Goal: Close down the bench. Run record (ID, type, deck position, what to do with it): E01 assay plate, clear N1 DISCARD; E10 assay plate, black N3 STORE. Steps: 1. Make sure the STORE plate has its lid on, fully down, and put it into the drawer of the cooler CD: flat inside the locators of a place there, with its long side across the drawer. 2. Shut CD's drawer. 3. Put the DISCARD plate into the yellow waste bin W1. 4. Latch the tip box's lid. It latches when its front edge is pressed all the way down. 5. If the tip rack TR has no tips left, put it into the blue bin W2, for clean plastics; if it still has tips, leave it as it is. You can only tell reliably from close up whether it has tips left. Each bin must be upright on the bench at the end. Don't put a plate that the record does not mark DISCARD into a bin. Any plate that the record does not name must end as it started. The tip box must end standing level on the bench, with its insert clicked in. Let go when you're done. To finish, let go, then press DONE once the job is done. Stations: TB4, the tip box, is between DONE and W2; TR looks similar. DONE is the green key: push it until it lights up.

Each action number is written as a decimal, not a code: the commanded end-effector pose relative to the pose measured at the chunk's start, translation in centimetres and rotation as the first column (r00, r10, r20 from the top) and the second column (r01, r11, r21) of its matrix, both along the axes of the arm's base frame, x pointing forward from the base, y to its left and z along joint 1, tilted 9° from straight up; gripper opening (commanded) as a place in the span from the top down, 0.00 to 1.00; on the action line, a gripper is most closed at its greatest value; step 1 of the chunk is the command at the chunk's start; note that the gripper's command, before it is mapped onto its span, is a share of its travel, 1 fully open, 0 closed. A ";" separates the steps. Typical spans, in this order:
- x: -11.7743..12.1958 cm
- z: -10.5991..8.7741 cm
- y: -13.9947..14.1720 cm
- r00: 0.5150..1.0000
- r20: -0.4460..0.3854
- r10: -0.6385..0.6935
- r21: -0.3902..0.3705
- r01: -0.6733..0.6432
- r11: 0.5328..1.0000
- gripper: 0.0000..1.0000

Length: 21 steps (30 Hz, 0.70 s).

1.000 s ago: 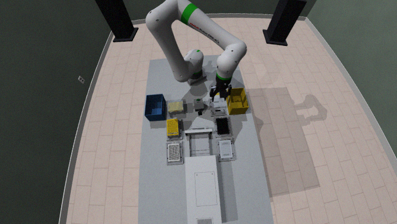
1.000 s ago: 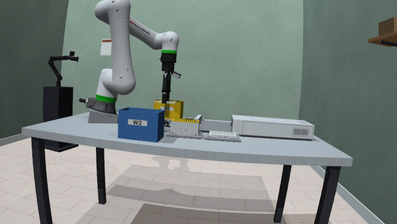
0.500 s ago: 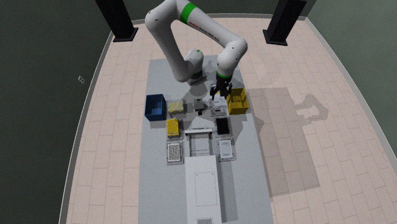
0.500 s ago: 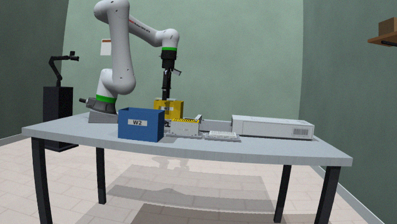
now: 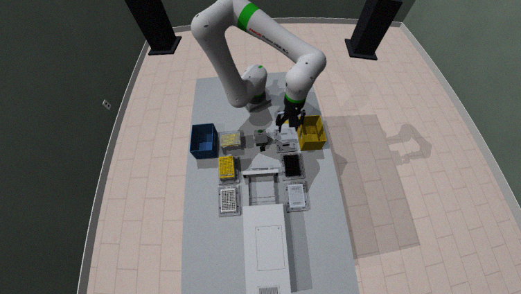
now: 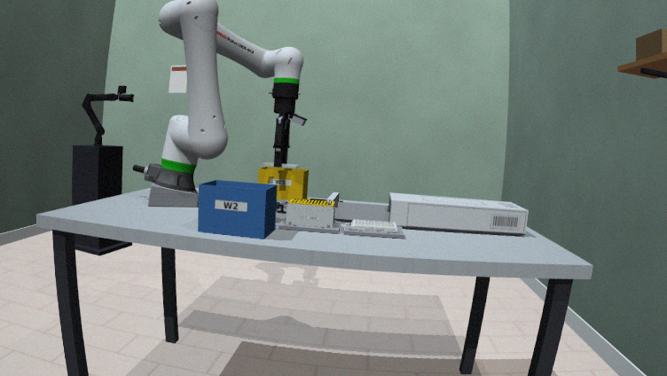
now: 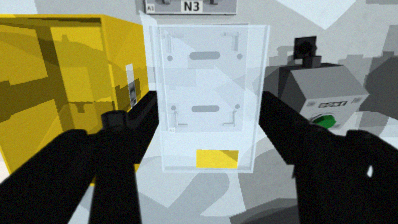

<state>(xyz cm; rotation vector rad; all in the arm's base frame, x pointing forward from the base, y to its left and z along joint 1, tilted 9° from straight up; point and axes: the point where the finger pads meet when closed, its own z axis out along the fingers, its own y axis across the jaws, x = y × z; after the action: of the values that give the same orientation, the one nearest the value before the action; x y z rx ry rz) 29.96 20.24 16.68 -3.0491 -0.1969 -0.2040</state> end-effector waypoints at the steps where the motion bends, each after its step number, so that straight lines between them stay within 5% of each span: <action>1: 0.9 0.2 0.2 1.000 0.001 -0.002 0.001 0.002 1.000 0.90; 21: 5.0 0.8 1.2 1.000 0.001 -0.002 0.001 0.002 1.000 0.90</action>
<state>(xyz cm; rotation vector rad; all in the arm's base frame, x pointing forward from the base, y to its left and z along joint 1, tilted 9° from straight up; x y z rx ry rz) 34.77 21.37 17.39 -3.0494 -0.1939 -0.2044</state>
